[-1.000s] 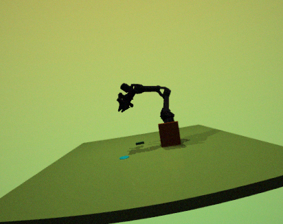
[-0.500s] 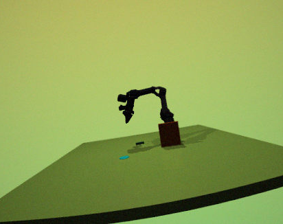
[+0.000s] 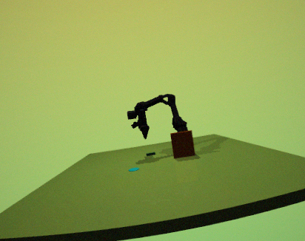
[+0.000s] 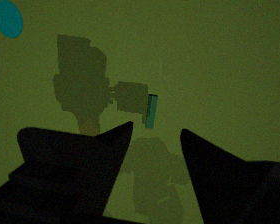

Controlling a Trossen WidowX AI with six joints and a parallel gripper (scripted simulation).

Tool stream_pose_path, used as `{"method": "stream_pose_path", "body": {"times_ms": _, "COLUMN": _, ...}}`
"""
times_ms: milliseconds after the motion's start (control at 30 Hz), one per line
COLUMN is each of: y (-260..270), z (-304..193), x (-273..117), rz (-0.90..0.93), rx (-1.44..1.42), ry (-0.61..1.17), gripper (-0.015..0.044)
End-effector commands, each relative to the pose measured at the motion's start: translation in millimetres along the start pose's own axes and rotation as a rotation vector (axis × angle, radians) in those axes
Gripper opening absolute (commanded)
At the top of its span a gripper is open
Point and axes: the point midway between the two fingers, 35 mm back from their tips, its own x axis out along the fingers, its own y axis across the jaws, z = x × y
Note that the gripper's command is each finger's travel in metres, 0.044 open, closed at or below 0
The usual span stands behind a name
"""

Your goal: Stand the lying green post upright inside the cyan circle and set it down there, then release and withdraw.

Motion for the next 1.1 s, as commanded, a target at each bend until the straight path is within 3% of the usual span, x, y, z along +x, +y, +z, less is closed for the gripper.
{"method": "stream_pose_path", "body": {"times_ms": 0, "y": 1.9, "z": -0.5, "x": 6.9, "rz": 0.009, "rx": -0.016, "ry": 0.01, "gripper": 0.0233}}
{"method": "stream_pose_path", "body": {"times_ms": 433, "y": 1.3, "z": -3.5, "x": 117.4, "rz": 0.002, "rx": -0.015, "ry": 0.011, "gripper": 0.0233}}
{"method": "stream_pose_path", "body": {"times_ms": 500, "y": 1.2, "z": -3.9, "x": 118.7, "rz": 0.001, "rx": -0.015, "ry": 0.012, "gripper": 0.0233}}
{"method": "stream_pose_path", "body": {"times_ms": 767, "y": 1.2, "z": -3.9, "x": 118.7, "rz": 0.001, "rx": -0.015, "ry": 0.012, "gripper": 0.0022}}
{"method": "stream_pose_path", "body": {"times_ms": 1067, "y": 1.9, "z": -0.4, "x": 105.7, "rz": 0.007, "rx": -0.015, "ry": 0.01, "gripper": 0.0022}}
